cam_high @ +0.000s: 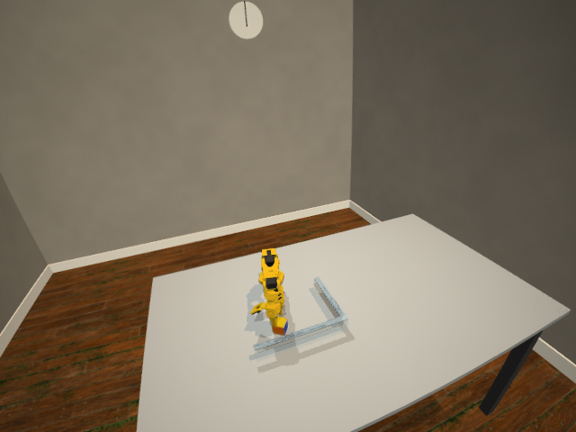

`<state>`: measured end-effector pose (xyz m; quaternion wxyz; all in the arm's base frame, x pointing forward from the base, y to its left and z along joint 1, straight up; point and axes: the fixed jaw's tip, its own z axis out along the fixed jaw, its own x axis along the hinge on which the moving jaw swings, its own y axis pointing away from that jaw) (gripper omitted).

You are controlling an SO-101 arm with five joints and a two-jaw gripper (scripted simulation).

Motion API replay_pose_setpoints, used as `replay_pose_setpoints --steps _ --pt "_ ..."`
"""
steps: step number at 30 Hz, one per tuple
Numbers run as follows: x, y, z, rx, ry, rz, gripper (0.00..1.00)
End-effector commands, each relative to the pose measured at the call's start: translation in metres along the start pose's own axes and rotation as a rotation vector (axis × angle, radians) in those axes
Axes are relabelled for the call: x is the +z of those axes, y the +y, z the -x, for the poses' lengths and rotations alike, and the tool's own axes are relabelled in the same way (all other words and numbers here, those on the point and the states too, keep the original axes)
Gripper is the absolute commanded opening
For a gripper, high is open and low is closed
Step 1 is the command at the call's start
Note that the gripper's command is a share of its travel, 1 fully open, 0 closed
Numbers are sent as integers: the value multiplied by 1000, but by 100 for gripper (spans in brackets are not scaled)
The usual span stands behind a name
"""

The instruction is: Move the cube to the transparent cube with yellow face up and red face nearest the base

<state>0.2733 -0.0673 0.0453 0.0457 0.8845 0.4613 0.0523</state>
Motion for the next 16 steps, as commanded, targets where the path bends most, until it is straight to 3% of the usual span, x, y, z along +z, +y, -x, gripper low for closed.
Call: replay_pose_setpoints --steps 1,9,16 --pt "-32 18 -6 1 56 141 35" --pt "-35 17 -6 0 57 143 35" --pt "-45 16 -5 0 58 148 35"
